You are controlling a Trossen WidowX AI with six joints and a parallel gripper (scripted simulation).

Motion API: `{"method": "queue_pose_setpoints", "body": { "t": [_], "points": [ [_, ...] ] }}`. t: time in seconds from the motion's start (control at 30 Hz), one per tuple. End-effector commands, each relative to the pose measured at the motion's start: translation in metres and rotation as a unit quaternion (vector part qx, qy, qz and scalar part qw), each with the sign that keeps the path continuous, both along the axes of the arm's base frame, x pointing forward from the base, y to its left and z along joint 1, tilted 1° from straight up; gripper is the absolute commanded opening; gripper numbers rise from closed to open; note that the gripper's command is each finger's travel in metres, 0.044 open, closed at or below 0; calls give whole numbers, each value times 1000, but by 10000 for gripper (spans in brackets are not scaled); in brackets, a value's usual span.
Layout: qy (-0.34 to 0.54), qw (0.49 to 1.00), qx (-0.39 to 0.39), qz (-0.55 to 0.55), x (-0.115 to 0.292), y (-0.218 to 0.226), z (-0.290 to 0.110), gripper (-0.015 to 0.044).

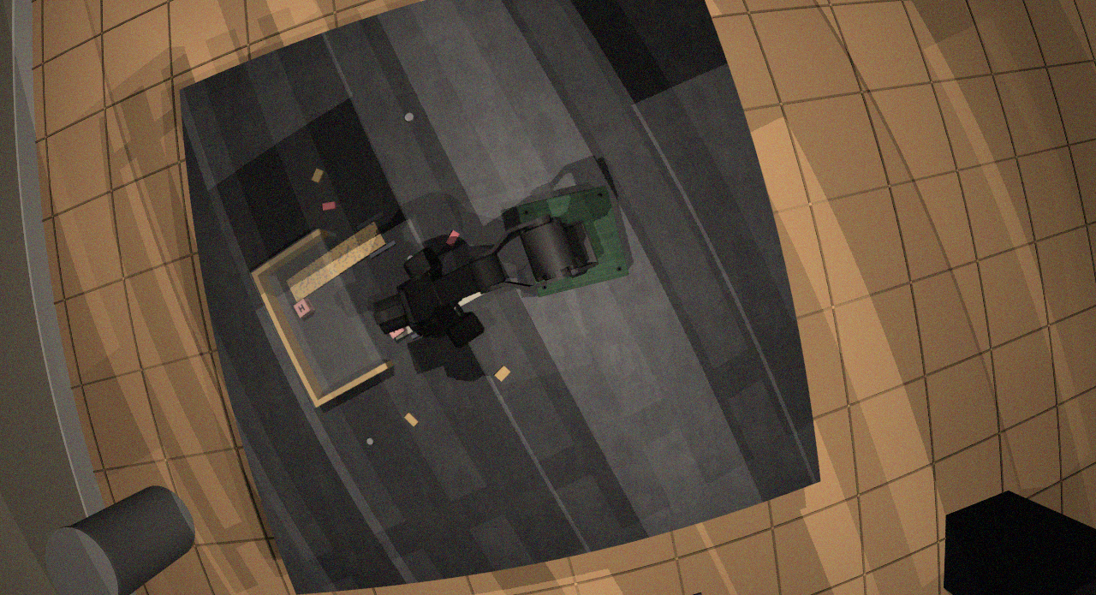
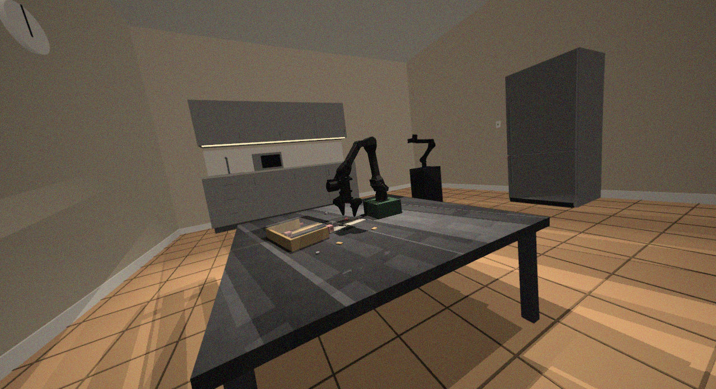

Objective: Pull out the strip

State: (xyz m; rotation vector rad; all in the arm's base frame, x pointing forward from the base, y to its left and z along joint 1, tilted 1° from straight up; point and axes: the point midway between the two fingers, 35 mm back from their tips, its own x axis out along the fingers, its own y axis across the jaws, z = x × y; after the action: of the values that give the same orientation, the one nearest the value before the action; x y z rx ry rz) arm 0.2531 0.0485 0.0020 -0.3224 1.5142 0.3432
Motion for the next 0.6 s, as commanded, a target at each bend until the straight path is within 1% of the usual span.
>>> {"method": "queue_pose_setpoints", "body": {
  "t": [0.0,0.57],
  "points": [
    [0,1000,-1,-1,14,5,2,440],
    [-3,1000,0,-1,77,27,13,440]
  ]
}}
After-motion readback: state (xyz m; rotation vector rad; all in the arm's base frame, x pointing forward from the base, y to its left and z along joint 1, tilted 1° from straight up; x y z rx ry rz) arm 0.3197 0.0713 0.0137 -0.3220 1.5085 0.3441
